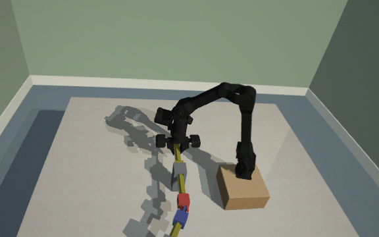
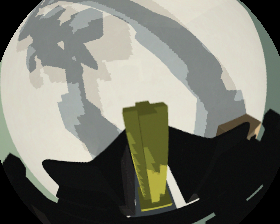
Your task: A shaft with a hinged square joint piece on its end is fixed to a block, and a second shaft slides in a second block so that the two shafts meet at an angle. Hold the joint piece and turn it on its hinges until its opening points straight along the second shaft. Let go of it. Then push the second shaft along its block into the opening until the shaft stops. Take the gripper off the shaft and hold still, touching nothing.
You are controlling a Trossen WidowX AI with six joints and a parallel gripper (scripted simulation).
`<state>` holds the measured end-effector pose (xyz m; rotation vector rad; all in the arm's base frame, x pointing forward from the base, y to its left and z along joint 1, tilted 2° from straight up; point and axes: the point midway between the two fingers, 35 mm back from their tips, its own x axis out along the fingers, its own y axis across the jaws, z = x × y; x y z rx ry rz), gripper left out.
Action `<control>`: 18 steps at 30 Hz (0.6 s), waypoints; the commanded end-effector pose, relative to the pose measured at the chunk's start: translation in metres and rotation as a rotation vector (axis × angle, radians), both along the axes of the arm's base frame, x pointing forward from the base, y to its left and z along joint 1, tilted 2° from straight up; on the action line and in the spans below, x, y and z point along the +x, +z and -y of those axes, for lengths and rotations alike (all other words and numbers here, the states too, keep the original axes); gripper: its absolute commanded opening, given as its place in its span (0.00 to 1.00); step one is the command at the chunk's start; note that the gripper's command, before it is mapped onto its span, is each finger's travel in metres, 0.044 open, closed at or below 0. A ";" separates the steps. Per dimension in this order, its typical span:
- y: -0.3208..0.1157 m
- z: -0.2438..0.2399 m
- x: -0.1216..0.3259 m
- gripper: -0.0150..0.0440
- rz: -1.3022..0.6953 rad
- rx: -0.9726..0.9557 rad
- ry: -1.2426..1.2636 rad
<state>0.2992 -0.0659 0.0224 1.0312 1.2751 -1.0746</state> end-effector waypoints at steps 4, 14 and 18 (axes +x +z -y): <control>-0.002 -0.011 -0.002 0.25 0.003 0.007 0.000; 0.000 -0.008 -0.002 0.25 0.000 0.000 -0.002; 0.000 -0.008 -0.002 0.25 0.000 0.000 -0.002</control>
